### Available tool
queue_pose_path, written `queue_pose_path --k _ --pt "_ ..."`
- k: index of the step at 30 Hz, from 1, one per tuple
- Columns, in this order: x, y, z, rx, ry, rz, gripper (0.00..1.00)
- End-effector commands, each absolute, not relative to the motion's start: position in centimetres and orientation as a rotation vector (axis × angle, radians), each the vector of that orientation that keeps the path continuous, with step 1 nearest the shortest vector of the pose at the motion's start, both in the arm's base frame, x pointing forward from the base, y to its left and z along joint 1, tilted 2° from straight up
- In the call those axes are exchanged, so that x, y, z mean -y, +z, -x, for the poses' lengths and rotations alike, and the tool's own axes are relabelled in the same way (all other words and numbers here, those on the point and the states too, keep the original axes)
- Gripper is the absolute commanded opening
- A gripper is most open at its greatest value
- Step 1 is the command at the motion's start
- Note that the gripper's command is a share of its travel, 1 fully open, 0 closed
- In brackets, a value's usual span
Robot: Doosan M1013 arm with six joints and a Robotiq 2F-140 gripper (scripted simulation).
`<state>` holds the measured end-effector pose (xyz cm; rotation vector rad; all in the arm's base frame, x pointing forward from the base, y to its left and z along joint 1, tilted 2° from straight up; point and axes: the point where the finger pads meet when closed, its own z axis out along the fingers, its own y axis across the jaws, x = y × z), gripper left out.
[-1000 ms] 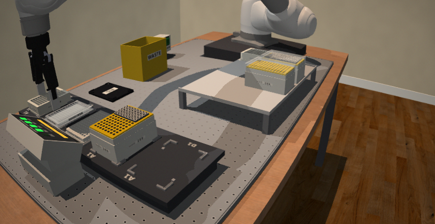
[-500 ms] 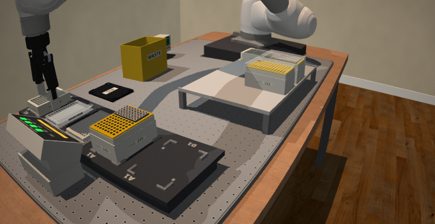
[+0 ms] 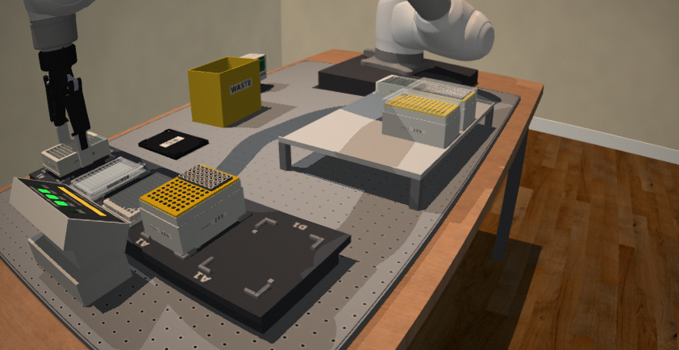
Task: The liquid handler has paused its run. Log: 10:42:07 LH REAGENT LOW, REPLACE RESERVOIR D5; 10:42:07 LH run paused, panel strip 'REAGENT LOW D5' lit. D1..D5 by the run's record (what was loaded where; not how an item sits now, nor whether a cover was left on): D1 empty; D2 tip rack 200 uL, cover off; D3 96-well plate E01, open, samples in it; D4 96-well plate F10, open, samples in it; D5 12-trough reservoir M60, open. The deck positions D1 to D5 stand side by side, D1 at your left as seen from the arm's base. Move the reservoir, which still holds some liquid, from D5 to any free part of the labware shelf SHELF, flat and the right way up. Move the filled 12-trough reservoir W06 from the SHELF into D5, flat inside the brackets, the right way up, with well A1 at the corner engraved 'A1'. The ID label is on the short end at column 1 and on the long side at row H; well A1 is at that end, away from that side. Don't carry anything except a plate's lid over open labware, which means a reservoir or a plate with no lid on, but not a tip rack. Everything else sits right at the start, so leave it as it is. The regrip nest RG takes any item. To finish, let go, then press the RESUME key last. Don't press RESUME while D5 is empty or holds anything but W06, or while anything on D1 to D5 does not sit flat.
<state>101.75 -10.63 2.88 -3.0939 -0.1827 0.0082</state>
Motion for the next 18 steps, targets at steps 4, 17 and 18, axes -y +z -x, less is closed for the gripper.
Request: queue_pose_path --k 4,17,18 --pt "10.7 3.7 -101.7 0.183 0.008 3.094 0.00" --pt "10.7 5.5 -101.8 0.183 0.008 3.094 0.00" --pt "10.7 5.7 -101.8 0.183 0.008 3.094 0.00"
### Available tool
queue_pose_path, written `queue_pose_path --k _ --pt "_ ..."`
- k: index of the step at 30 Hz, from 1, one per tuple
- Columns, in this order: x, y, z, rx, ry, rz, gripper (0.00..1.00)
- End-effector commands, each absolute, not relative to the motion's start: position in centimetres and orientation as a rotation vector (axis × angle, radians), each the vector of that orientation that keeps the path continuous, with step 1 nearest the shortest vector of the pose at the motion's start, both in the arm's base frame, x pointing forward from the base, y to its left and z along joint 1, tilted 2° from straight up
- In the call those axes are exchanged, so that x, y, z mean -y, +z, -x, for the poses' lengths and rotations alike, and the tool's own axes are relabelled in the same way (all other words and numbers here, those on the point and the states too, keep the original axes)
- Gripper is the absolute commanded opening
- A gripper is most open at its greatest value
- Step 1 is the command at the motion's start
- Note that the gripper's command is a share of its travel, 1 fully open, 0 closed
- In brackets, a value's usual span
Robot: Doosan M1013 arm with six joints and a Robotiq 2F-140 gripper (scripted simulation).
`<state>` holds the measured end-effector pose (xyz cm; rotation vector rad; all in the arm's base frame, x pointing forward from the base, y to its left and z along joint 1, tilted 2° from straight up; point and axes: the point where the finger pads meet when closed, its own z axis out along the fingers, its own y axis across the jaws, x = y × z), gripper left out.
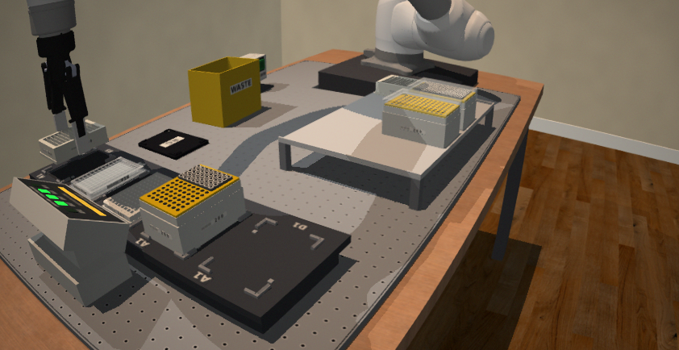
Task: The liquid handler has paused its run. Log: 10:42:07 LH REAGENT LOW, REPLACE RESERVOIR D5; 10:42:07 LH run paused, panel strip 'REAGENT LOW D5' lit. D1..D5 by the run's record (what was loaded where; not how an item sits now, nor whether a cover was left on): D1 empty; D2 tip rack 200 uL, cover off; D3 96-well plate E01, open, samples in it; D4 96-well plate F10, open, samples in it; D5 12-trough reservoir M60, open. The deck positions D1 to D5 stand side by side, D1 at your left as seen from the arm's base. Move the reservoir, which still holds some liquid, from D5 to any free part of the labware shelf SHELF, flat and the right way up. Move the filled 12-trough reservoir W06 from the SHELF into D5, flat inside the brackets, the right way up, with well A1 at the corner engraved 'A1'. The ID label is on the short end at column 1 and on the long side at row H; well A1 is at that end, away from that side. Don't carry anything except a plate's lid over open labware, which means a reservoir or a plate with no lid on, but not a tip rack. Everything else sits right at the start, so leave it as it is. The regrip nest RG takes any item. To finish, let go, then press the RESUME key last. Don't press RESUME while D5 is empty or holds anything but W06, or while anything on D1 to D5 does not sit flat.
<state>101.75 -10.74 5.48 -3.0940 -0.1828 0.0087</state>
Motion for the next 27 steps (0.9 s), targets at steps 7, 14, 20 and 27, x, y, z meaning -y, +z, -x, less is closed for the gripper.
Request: queue_pose_path --k 7,14,20,27 --pt "10.8 6.9 -101.8 0.183 0.008 3.094 0.00" --pt "10.8 7.9 -101.8 0.183 0.008 3.094 0.00" --pt "10.9 8.7 -101.8 0.183 0.008 3.094 0.00" --pt "10.9 9.9 -101.8 0.183 0.008 3.094 0.00"
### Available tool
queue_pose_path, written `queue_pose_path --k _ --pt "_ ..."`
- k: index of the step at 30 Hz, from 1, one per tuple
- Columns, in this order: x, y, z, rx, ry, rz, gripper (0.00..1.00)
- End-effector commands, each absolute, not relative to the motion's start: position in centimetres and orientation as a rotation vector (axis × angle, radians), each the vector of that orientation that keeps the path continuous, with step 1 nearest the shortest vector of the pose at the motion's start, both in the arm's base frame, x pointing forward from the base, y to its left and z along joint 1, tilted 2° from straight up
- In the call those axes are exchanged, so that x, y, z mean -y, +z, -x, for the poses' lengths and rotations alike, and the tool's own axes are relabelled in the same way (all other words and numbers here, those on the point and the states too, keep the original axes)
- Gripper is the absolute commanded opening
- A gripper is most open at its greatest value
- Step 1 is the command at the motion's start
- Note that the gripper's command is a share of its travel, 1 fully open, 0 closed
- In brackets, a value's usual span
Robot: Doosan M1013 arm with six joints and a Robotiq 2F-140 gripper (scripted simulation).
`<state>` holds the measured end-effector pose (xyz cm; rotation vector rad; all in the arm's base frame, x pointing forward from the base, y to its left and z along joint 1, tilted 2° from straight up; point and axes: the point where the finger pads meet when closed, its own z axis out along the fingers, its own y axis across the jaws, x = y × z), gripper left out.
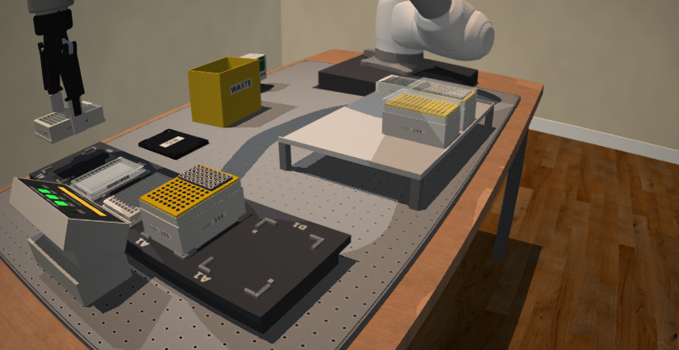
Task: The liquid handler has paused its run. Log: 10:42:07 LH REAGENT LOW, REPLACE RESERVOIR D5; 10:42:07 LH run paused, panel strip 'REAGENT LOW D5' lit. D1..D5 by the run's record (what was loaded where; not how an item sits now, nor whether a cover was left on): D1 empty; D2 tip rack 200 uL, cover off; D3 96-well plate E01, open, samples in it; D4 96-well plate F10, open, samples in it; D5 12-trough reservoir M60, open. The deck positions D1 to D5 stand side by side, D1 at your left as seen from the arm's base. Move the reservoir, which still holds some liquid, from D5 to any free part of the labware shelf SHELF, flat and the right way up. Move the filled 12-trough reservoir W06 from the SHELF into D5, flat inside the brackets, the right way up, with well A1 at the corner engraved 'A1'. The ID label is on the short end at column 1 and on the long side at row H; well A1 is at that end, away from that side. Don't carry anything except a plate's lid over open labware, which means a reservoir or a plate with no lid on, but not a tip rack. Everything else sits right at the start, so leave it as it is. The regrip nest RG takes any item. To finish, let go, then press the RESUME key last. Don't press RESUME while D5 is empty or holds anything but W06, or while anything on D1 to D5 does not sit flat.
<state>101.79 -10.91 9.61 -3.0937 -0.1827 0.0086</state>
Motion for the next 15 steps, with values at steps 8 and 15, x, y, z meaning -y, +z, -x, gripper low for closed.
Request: queue_pose_path --k 8,15 --pt "11.0 10.9 -101.8 0.183 0.008 3.094 0.00" --pt "11.0 12.0 -101.8 0.183 0.008 3.094 0.00"
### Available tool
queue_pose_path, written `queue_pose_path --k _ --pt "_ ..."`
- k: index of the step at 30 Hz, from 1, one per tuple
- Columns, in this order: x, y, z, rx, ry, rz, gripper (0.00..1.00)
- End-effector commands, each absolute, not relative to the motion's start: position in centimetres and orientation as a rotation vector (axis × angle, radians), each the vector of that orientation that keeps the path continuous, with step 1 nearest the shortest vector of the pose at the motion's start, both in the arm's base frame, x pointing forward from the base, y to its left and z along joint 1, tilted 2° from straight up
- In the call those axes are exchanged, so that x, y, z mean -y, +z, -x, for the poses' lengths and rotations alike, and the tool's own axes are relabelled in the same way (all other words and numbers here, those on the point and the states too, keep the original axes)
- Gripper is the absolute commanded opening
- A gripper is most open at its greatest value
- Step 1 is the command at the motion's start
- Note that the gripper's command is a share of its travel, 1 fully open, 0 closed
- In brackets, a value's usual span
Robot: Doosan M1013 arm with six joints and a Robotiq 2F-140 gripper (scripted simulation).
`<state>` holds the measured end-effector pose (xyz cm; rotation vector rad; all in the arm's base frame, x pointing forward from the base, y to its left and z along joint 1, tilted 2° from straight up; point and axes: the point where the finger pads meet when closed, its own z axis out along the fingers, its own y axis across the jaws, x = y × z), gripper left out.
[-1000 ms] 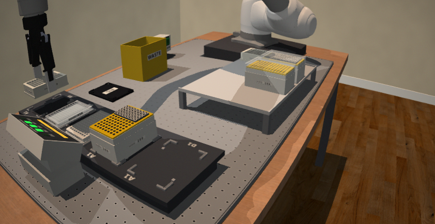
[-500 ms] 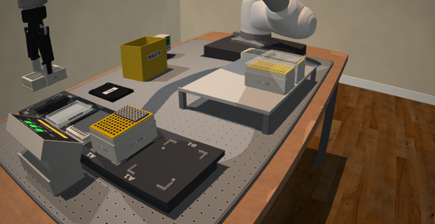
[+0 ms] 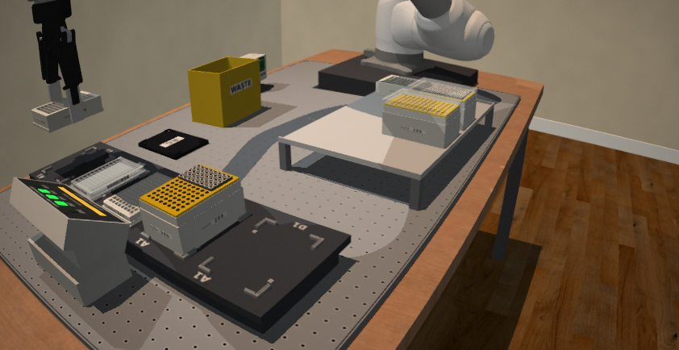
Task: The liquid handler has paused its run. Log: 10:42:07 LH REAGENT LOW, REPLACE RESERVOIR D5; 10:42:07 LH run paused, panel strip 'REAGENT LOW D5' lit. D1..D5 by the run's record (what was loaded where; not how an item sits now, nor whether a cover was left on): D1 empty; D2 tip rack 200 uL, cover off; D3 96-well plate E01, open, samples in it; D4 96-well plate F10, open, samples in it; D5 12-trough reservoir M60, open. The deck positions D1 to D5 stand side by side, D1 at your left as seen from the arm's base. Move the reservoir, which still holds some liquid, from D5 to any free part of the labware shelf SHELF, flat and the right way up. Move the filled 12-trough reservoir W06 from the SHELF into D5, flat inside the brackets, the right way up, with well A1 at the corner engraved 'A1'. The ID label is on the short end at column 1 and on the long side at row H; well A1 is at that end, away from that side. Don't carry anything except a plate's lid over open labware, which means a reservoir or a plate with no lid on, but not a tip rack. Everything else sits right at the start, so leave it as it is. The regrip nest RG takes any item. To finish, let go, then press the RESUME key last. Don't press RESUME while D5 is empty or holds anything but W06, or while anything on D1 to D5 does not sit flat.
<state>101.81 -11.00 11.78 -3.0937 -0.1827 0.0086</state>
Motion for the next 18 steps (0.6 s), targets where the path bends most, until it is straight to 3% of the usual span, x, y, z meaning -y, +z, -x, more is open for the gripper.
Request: queue_pose_path --k 1,18 --pt "11.0 12.2 -101.8 0.183 0.008 3.094 0.00" --pt "11.1 14.7 -101.8 0.183 0.008 3.094 0.00"
